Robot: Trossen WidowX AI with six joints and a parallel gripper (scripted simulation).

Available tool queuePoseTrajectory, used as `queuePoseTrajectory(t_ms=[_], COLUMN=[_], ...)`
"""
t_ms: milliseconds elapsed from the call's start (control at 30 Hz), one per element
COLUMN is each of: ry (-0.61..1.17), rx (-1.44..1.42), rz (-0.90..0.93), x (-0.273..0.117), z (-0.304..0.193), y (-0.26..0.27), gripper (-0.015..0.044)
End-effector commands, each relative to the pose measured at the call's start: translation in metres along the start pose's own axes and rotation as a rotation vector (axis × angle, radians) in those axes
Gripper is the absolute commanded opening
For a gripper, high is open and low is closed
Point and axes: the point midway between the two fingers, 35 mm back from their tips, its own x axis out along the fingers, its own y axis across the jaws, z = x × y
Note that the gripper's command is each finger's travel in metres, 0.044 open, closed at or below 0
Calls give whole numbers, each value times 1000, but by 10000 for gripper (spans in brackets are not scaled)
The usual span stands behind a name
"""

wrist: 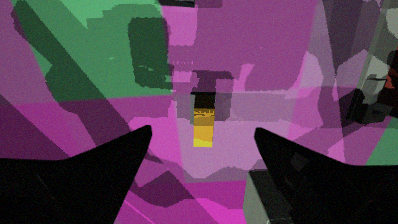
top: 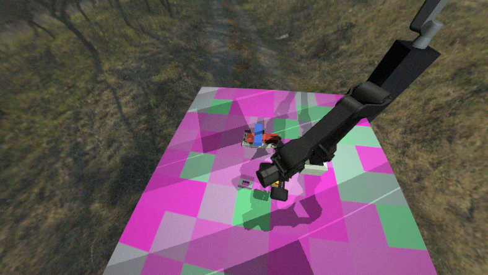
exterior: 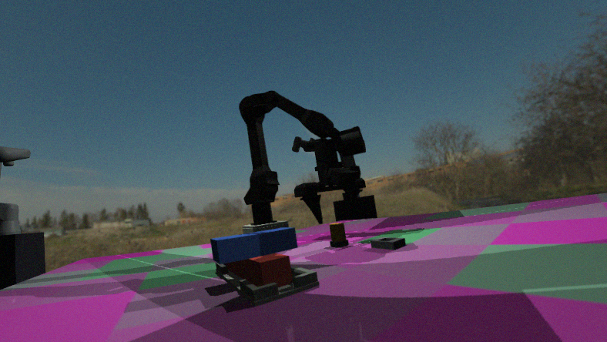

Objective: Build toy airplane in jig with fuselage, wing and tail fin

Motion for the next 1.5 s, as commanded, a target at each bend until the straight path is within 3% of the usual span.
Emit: queuePoseTrajectory(t_ms=[0, 800, 1300, 1467], ry=[5, 6, 6, 6], rx=[4, 4, 4, 4], rz=[3, 3, 3, 3], x=[9, 44, 44, 44], z=[-1, -3, -3, -3], y=[0, -1, -1, -1], gripper=[440, 440, 46, 13])
